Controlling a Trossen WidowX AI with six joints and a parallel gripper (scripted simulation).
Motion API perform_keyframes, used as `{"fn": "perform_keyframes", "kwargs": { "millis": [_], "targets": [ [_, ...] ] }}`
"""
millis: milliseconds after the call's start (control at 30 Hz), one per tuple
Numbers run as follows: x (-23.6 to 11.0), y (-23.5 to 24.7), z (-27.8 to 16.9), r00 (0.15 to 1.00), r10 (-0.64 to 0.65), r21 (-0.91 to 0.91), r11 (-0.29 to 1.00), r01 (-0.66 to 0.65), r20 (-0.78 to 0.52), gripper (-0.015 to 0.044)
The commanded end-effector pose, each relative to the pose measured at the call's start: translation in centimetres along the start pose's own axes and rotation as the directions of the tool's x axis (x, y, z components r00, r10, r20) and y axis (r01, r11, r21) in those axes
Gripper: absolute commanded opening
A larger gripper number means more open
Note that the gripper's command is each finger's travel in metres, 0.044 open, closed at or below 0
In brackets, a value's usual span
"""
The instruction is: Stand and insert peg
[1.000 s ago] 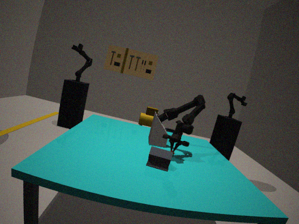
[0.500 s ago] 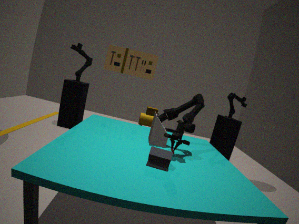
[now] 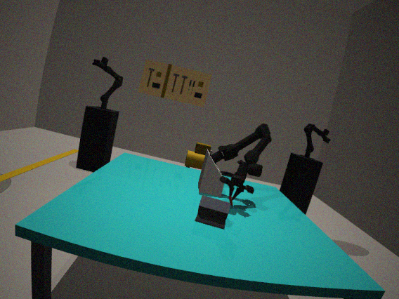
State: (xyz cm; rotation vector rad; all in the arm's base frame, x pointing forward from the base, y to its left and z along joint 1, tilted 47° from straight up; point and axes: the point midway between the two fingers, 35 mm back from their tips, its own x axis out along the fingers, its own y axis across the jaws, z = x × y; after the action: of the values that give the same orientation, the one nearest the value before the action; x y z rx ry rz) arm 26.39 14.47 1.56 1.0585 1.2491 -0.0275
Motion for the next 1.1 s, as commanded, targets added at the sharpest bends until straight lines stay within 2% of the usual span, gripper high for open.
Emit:
{"fn": "perform_keyframes", "kwargs": {
  "millis": [0,1067],
  "targets": [
    [-0.3,0.1,-0.1,0.999,0.007,0.002,1.000,-0.007,0.037,0.0049],
    [-1.8,0.1,-1.3,0.951,0.006,0.004,1.000,-0.007,0.309,0.0049]
  ]
}}
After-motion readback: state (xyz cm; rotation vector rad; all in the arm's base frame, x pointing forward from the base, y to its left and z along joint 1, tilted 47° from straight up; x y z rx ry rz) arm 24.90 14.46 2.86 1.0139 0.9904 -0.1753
